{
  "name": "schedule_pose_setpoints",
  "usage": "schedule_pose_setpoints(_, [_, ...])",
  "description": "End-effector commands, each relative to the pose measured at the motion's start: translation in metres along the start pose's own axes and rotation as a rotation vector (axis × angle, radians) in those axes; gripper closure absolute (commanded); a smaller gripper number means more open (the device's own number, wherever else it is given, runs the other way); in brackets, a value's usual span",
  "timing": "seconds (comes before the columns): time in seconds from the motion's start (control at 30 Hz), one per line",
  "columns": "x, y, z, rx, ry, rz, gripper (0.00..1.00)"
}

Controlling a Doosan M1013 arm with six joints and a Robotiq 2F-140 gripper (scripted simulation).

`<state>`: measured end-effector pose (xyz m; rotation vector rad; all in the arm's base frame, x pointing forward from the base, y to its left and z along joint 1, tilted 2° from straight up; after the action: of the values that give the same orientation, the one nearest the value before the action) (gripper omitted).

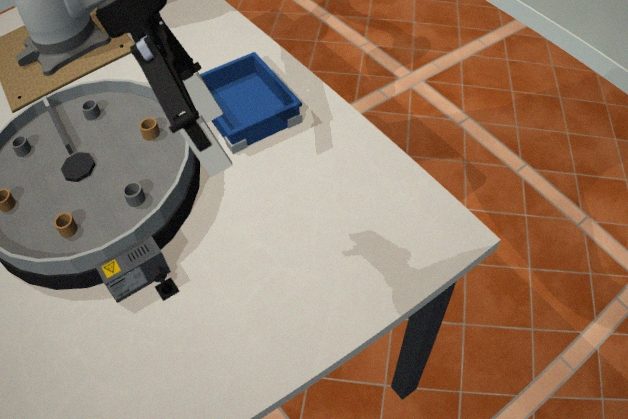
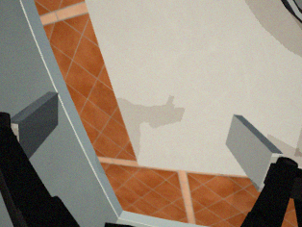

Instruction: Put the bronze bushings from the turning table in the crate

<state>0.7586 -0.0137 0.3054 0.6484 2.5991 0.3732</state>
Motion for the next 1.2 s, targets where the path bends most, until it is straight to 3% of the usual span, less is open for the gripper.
schedule_pose_setpoints(0.0, [0.0, 0.0, 0.0, 0.0, 0.0, 0.0, 0.0])
schedule_pose_setpoints(0.57, [0.0, -0.001, -0.001, 0.001, 0.001, -0.001, 0.0])
schedule_pose_setpoints(0.97, [0.078, -0.144, -0.062, 0.142, 0.099, -0.136, 0.0])
schedule_pose_setpoints(1.03, [0.094, -0.166, -0.072, 0.162, 0.12, -0.156, 0.0])
schedule_pose_setpoints(1.1, [0.094, -0.166, -0.072, 0.162, 0.12, -0.156, 0.0])
schedule_pose_setpoints(1.13, [0.115, -0.192, -0.084, 0.187, 0.147, -0.181, 0.0])
schedule_pose_setpoints(1.17, [0.118, -0.195, -0.086, 0.19, 0.151, -0.184, 0.0])
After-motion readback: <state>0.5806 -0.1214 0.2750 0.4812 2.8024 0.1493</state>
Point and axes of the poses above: the point where the finger pads meet when closed, its own z axis out along the fingers, its own x axis across the jaws, y = z × x, the point moved 2 cm from there along -z, back along the fingers, and after that the axes turned 5 degrees about z, right-handed, at the moved point
